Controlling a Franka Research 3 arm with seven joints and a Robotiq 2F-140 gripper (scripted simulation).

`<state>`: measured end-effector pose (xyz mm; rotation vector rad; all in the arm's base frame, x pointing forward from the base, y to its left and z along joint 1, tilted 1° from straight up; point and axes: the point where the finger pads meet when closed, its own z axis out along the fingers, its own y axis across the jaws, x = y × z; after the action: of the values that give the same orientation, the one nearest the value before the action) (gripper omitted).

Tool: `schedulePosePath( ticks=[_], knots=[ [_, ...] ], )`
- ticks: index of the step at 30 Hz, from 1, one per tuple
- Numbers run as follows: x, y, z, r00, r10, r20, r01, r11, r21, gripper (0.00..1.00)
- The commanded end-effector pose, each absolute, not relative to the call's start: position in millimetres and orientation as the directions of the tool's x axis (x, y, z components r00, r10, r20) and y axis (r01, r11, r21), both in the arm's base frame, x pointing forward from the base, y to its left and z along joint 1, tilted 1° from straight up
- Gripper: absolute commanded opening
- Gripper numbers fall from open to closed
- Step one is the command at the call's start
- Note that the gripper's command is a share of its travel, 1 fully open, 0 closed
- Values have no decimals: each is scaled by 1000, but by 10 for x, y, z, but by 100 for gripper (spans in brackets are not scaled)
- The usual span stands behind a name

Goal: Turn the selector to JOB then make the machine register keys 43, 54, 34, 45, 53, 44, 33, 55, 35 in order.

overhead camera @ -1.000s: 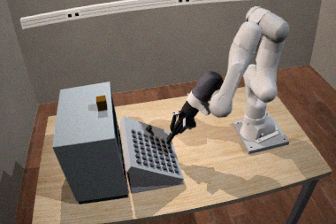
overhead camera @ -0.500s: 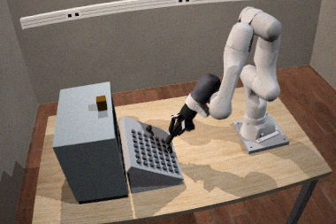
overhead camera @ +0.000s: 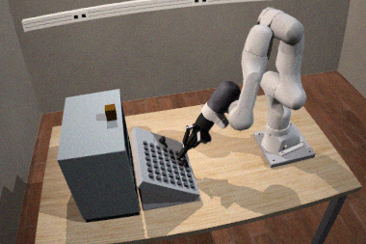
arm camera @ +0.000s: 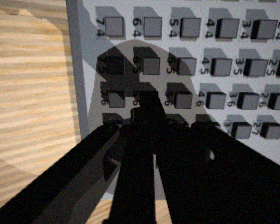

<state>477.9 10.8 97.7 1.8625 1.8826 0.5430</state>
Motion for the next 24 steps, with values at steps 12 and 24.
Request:
schedulePosePath(
  ticks=[12, 24],
  knots=[
    [4796, 118, 990, 15, 1000, -12, 822, -5, 570, 10],
    [4810, 118, 971, 15, 1000, -12, 822, -5, 570, 10]
  ],
)
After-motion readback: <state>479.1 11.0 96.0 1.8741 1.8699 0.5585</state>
